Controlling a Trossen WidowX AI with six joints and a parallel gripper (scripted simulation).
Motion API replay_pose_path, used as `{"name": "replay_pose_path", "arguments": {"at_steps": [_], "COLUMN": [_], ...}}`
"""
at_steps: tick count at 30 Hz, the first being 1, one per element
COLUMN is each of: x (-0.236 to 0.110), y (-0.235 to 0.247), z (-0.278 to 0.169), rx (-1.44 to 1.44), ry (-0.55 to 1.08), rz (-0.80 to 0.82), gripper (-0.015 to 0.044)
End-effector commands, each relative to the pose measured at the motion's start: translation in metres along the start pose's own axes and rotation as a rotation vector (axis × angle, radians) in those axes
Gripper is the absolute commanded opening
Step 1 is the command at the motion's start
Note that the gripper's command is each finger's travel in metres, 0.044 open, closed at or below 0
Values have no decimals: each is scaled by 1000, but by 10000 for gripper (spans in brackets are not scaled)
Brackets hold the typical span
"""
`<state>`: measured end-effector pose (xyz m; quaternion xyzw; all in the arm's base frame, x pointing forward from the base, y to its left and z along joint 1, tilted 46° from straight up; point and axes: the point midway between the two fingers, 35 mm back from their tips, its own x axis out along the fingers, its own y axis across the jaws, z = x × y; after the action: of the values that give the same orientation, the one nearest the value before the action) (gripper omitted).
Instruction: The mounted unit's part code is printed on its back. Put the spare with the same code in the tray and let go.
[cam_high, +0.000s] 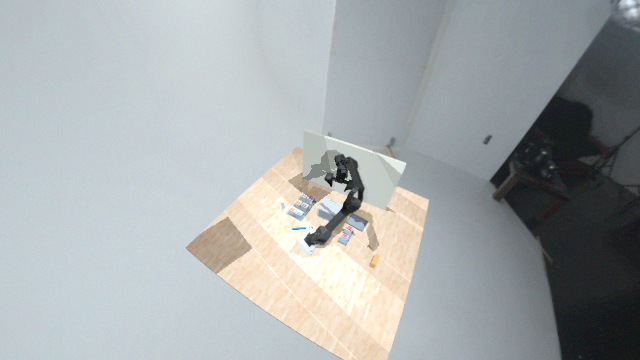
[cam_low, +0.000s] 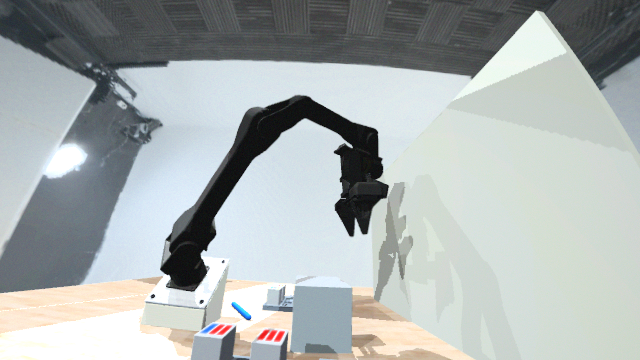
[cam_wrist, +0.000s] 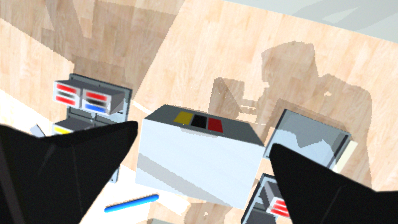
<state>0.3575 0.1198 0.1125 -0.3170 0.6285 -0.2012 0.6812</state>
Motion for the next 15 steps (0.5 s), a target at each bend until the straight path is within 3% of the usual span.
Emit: {"name": "replay_pose_path", "arguments": {"at_steps": [1,15], "x": [-2,-1], "y": [-2,1], "z": [2,2], "rx": [-25,-40], "ry": [1,1], "rz": [-9,-8], "gripper": [440,440]}}
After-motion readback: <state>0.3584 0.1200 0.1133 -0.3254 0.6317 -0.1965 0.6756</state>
